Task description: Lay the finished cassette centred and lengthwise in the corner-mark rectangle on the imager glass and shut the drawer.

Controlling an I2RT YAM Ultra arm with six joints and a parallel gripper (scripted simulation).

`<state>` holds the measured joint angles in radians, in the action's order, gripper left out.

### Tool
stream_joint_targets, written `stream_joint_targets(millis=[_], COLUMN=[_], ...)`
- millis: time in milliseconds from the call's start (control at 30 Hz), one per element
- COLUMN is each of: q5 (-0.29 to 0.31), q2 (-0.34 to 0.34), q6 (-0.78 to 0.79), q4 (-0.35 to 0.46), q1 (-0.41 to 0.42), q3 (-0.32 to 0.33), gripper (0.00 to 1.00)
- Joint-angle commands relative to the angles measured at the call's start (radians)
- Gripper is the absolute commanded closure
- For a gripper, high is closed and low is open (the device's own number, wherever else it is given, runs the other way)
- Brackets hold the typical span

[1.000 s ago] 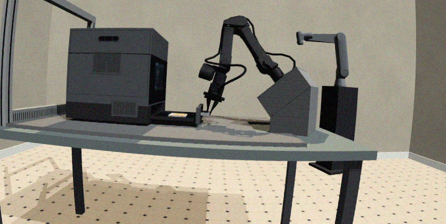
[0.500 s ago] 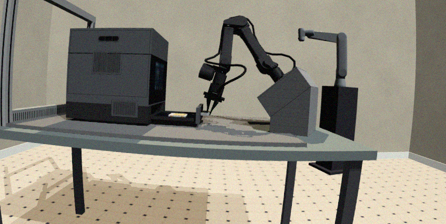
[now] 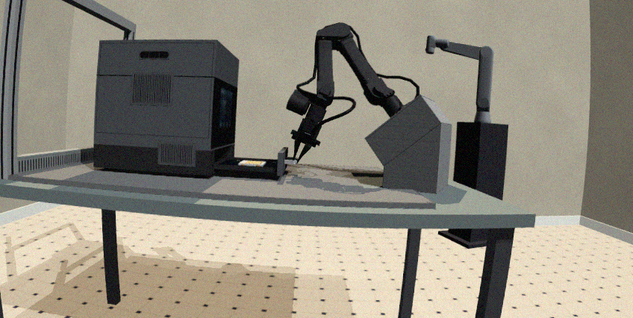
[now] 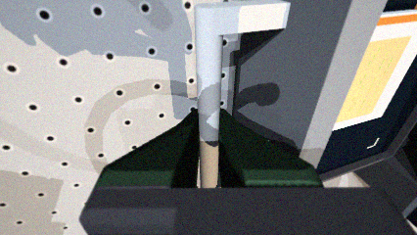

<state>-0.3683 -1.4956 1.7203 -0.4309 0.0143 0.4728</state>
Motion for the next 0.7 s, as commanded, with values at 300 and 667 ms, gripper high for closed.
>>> stream_joint_targets(millis=[300, 667], q5=[0.024, 0.024], q2=[-0.039, -0.057], q6=[0.018, 0.017], q4=[0.006, 0.048], q1=[0.011, 0.011], q3=[0.088, 0.145], gripper=[1.00, 1.00])
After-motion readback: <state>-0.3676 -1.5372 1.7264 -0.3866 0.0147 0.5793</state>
